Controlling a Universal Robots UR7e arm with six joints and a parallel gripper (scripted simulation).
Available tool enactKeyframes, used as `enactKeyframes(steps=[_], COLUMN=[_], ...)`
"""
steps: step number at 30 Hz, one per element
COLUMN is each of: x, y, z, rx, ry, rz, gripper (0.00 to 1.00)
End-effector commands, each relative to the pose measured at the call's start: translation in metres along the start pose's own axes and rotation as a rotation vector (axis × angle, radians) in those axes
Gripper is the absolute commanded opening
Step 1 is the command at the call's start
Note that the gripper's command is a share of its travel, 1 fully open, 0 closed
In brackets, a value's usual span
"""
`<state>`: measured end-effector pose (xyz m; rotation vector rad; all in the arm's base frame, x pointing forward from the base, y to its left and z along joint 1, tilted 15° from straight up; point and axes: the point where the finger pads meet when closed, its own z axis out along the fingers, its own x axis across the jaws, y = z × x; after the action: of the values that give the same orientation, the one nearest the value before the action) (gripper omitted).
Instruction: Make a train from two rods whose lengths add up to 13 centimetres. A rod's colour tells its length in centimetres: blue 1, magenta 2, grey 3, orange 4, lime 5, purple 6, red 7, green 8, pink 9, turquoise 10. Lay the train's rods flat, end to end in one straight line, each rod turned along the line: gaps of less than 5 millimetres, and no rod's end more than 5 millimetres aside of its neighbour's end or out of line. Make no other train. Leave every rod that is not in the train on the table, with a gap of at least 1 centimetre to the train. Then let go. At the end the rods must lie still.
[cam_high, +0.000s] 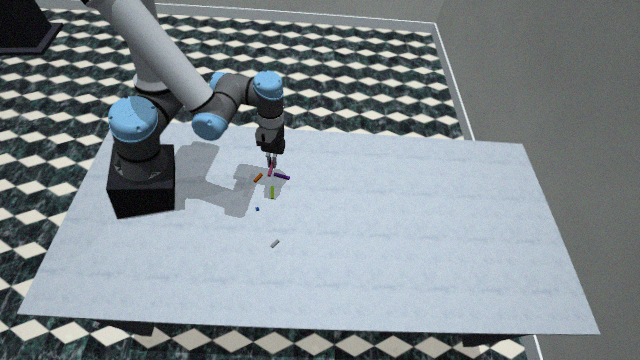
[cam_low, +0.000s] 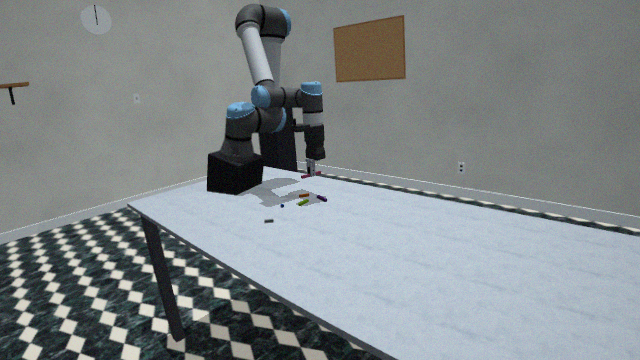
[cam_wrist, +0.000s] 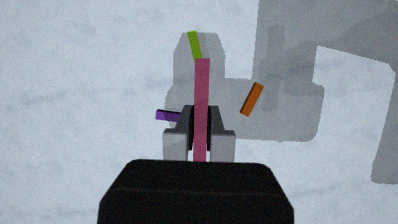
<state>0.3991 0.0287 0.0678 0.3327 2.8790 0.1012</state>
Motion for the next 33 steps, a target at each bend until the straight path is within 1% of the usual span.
enactKeyframes(steps=[1, 11, 13, 23, 33], x=[0.007, 0.023, 0.023, 0.031, 0.033], y=[0.015, 0.043, 0.043, 0.057, 0.059], z=[-0.001, -0.003, -0.003, -0.004, -0.004], rx=[-0.001, -0.005, -0.005, -0.007, -0.008], ry=[-0.003, -0.007, -0.007, -0.01, -0.01], rz=[0.101, 0.298, 0.298, 0.393, 0.41], gripper=[0.24, 0.24, 0.24, 0.24, 0.24])
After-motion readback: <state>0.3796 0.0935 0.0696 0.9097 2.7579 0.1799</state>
